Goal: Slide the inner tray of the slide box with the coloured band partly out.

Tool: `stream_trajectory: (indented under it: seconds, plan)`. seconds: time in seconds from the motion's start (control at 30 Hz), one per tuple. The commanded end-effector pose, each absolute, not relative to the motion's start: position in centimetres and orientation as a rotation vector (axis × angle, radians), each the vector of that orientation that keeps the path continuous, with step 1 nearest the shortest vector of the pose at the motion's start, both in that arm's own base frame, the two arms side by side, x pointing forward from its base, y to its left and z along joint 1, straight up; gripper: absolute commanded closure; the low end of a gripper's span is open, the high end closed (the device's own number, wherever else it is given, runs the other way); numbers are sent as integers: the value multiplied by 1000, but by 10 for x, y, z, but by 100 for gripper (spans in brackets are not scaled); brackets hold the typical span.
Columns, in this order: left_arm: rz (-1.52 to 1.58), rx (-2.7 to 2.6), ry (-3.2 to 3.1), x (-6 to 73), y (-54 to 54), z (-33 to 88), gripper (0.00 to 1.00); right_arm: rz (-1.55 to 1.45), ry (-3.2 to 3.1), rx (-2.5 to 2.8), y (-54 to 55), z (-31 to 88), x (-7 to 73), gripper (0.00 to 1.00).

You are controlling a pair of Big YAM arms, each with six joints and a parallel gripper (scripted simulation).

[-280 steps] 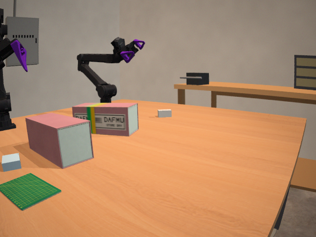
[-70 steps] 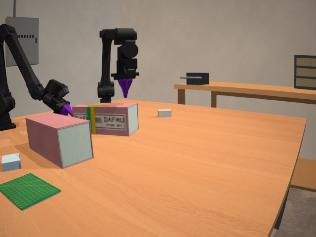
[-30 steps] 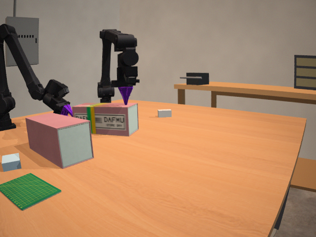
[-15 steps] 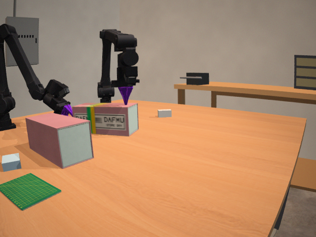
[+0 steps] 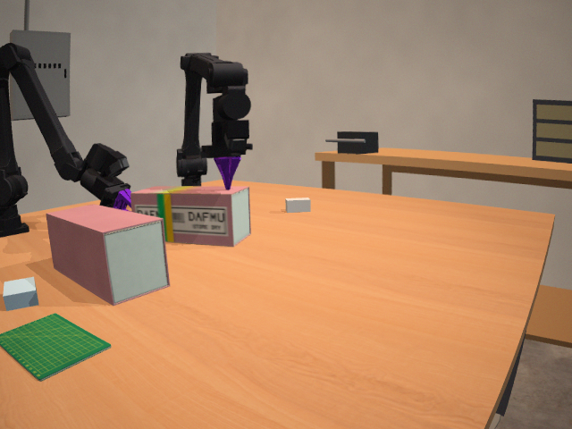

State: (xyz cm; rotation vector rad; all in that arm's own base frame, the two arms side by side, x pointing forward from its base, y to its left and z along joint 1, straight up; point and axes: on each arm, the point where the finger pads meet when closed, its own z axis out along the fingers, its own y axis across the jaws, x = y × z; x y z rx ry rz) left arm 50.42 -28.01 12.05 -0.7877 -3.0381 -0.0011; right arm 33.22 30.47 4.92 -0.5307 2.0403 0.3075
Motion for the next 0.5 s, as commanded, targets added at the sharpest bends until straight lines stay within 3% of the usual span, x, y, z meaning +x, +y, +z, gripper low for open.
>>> stream_trajectory:
  seconds: [0.0,0.47]
  plan:
    - [-46,-756,-2927,491,-273,63,100,309,2020,-524,315,59,348,100]
    - [-46,-756,-2926,492,-273,63,100,317,2013,-516,319,61,355,100]
